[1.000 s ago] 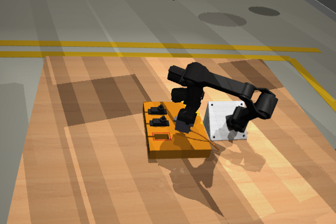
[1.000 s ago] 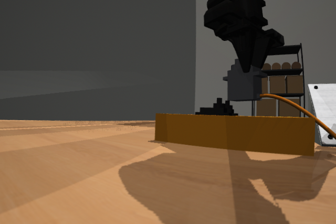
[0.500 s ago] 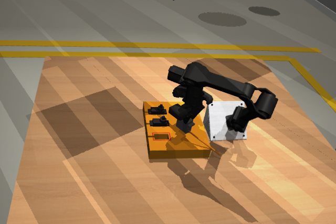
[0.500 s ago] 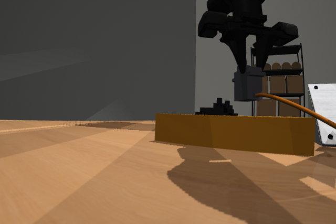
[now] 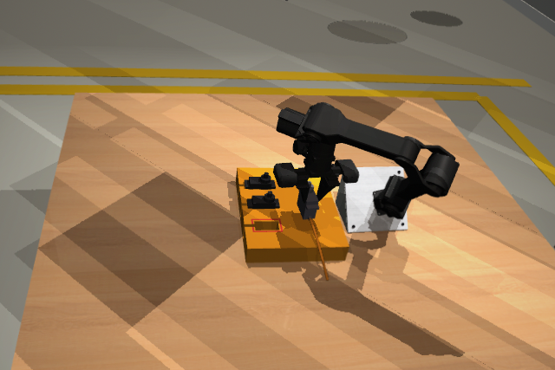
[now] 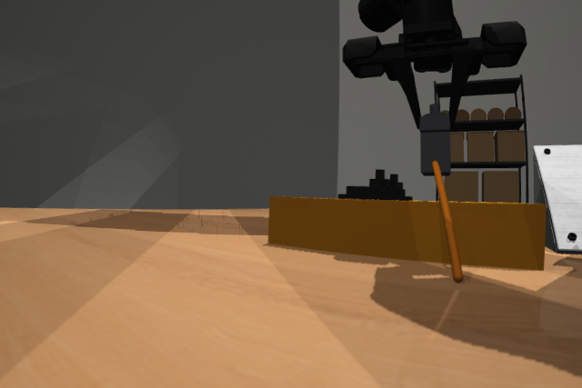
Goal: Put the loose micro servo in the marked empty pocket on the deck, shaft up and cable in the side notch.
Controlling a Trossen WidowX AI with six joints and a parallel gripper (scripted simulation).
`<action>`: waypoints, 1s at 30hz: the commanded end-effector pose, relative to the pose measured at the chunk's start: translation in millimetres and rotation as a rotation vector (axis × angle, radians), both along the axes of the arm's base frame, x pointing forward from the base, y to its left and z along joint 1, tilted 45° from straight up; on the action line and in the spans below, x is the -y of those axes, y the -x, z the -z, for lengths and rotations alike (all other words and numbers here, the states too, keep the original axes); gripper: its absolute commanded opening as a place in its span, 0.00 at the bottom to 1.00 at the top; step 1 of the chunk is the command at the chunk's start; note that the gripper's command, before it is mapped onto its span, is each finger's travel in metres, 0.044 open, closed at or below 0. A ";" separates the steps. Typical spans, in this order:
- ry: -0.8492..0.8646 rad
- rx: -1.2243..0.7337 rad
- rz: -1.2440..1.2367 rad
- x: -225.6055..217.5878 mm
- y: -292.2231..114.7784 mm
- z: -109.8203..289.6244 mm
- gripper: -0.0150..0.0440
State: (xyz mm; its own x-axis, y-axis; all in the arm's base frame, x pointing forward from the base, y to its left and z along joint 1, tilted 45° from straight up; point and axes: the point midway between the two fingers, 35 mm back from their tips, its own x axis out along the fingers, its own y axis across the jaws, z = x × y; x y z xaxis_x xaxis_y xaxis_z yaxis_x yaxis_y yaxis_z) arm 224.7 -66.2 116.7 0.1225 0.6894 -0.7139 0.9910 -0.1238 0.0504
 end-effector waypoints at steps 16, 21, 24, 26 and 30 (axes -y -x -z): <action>-0.085 -0.448 0.470 0.1 -0.4 -1.0 0.25; -0.107 -0.568 0.593 0.1 -0.4 -1.1 0.25; -0.120 -0.640 0.667 0.1 -0.4 -1.1 0.25; -0.129 -0.687 0.716 0.1 -0.4 -1.1 0.25; -0.146 -0.783 0.814 0.1 -0.4 -1.1 0.25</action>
